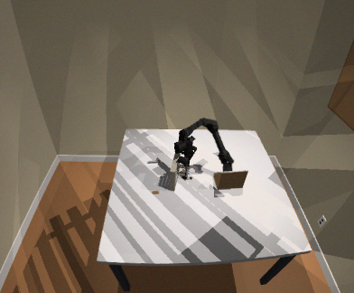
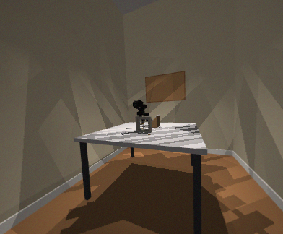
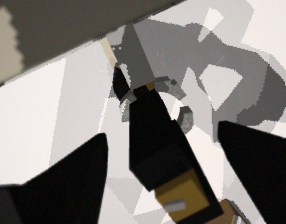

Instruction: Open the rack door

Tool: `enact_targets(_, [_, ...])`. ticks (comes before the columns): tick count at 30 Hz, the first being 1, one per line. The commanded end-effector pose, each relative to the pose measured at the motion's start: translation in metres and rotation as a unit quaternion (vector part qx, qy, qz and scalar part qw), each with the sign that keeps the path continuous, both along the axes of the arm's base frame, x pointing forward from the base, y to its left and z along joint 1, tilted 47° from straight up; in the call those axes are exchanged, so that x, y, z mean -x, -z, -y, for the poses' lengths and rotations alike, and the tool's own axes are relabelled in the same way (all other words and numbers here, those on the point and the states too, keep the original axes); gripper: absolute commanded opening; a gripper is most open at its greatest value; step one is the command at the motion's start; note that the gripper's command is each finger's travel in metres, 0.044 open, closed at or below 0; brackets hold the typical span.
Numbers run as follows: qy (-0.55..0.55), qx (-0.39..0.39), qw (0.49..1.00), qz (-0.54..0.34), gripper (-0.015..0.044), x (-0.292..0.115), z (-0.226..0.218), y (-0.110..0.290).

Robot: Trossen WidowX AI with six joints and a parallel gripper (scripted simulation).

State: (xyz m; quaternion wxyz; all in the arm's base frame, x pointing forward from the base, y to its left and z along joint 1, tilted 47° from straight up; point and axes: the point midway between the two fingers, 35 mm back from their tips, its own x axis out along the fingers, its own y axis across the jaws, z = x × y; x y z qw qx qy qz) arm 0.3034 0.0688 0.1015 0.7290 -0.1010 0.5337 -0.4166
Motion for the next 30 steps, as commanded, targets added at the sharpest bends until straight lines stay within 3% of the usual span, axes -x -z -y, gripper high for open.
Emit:
enact_targets(1, [-0.056,0.010,0.997,-0.059,0.0297,-0.0007,0.0010,0.0010])
enact_targets(15, [-0.287,0.037,0.910,-0.298,0.0297,-0.0007,0.0010,0.0009])
enact_targets(30, [-0.496,0.061,0.696,-0.515,0.0297,-0.0007,0.0010,0.0010])
